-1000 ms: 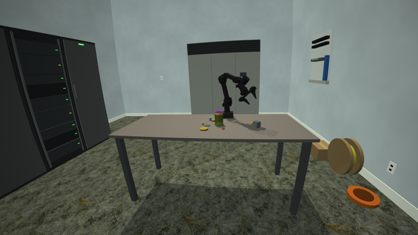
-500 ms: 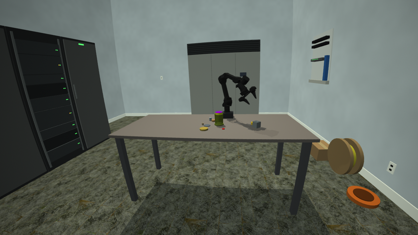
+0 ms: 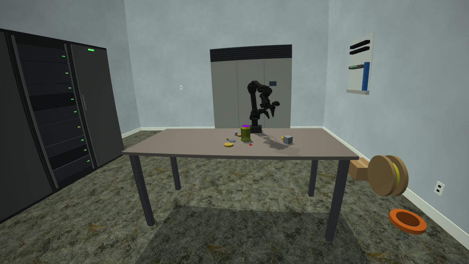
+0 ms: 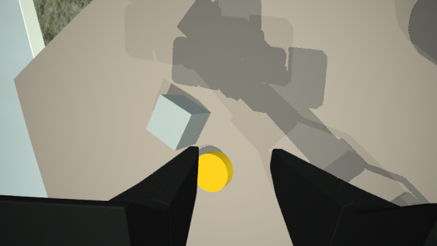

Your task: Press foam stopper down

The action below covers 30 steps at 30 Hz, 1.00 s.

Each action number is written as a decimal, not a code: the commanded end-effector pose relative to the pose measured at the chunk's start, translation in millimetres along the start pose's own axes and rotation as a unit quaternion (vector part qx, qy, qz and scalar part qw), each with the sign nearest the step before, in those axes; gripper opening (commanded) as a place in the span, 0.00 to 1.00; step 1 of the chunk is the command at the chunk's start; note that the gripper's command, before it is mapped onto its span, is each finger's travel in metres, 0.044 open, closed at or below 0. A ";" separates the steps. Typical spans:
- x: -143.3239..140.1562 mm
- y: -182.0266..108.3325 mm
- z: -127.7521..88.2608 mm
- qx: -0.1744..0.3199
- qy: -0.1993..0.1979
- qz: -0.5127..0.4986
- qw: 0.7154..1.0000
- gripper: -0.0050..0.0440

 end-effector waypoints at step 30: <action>-101.3 133.0 -32.3 0.098 -0.231 -0.130 0.959 0.10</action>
Point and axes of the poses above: the point midway between the two fingers, 35 mm back from their tips, its own z axis out along the fingers, its own x axis across the jaws, y = z × x, the point moved 9 cm from there along -z, back along the fingers, and after that the axes turned 9 degrees about z, right-handed, at the moved point
